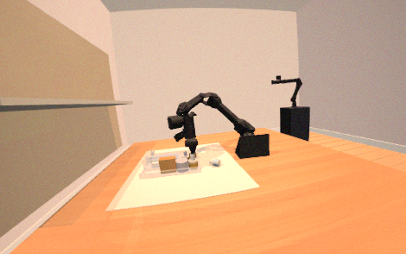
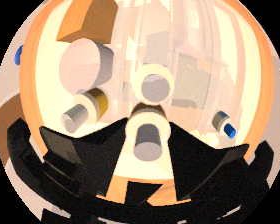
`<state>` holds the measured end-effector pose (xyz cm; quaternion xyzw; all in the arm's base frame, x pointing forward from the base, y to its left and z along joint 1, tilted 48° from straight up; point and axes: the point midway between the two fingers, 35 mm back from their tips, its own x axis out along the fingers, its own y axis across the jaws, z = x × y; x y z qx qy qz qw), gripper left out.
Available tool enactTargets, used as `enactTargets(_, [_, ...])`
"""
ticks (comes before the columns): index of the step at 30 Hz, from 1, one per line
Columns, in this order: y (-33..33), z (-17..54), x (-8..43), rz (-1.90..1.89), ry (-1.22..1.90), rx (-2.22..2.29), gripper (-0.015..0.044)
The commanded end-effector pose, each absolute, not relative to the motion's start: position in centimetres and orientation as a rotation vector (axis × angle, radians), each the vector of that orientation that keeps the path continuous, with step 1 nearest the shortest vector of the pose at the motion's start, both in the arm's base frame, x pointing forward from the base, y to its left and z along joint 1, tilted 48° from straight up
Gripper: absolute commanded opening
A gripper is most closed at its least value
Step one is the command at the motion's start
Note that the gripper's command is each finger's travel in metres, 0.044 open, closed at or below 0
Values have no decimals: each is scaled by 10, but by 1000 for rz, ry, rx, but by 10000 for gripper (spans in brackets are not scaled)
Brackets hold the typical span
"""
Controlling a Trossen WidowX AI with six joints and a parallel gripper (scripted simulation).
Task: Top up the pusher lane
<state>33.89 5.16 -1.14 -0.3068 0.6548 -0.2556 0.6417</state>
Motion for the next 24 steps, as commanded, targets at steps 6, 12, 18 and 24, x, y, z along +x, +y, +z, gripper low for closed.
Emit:
enactTargets(6, [52,-9,346,-584,1465,-697,0])
enactTargets(12, [51,-11,346,-584,1465,-697,0])
enactTargets(18, [49,-12,347,-584,1465,-697,0])
enactTargets(24, [48,-13,347,-584,1465,-697,0])
